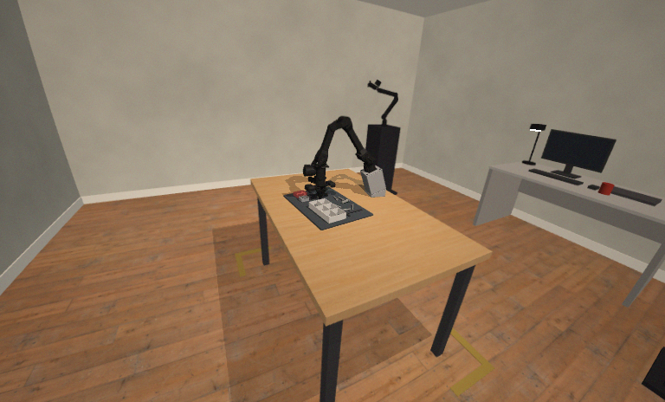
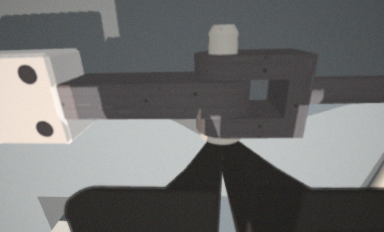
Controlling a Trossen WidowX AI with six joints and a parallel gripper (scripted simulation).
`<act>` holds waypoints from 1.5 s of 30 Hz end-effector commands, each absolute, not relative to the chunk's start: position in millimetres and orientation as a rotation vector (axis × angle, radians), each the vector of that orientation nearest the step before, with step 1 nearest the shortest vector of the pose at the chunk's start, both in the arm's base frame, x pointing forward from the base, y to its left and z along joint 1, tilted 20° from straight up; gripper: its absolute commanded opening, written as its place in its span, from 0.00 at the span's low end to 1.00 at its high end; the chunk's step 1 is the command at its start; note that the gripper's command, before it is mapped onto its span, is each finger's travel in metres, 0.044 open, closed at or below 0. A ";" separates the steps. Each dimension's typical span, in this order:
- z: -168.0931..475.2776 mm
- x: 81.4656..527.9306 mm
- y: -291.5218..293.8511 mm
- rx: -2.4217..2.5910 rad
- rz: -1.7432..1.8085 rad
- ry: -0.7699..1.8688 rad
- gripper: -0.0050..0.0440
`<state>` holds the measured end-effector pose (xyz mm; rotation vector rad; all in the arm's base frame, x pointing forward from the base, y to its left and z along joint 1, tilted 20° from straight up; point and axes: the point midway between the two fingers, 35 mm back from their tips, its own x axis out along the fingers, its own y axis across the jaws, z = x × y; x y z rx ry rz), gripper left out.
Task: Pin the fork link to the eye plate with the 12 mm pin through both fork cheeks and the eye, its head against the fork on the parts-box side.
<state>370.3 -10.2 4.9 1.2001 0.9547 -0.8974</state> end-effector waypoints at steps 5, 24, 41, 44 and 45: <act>7.2 371.7 -6.0 1.204 -0.895 0.946 0.00; 6.3 370.5 1.6 1.204 -0.894 0.946 0.00; 9.9 370.9 1.8 1.208 -0.889 0.940 0.00; 16.2 371.6 1.9 1.213 -0.880 0.929 0.00; 16.2 371.6 1.9 1.213 -0.880 0.929 0.00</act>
